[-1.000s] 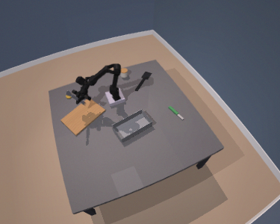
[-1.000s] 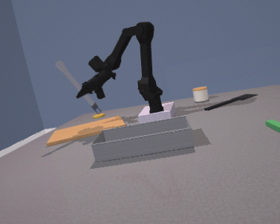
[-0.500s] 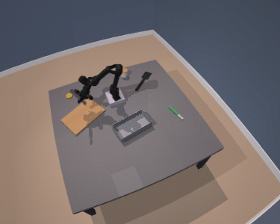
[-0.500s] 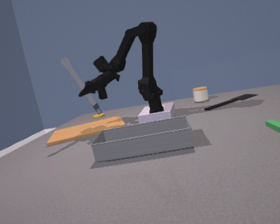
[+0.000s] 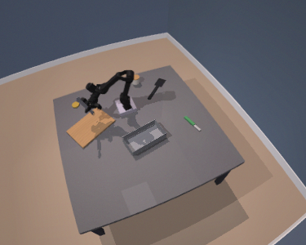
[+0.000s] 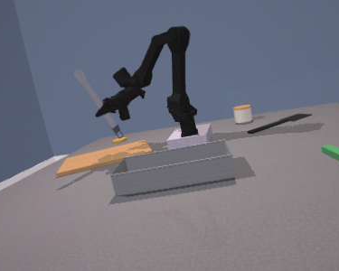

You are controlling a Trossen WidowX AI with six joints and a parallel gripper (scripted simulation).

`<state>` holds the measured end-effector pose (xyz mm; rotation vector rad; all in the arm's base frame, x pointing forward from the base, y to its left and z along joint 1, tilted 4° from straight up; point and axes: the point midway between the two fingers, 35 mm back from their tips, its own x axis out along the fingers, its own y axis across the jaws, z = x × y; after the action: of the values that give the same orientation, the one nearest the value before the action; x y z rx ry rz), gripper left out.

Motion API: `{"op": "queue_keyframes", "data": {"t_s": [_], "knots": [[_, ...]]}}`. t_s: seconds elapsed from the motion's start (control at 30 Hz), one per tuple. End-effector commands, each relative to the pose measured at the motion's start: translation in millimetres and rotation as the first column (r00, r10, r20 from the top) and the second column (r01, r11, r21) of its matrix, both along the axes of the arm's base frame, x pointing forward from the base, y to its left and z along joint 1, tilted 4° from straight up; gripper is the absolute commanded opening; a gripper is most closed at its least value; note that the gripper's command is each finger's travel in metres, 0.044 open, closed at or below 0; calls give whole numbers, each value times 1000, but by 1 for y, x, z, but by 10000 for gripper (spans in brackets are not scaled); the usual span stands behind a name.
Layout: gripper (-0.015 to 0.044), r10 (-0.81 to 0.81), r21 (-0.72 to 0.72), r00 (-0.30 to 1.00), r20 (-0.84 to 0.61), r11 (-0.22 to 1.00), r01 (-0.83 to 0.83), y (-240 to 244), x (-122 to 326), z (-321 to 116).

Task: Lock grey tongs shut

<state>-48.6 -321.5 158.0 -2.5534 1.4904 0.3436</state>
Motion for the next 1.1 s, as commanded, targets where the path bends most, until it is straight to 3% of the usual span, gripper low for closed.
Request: {"op": "queue_keyframes", "data": {"t_s": [0.0, 0.47, 1.07], "knots": [[-150, 4, -3, 1000, 5, 1000, -4, 0, 1, 1], [-150, -2, 20, 1000, 1, 1000, 2, -4, 0, 1], [-150, -41, 288, 996, -77, 956, 62, -41, -3, -5]]}}
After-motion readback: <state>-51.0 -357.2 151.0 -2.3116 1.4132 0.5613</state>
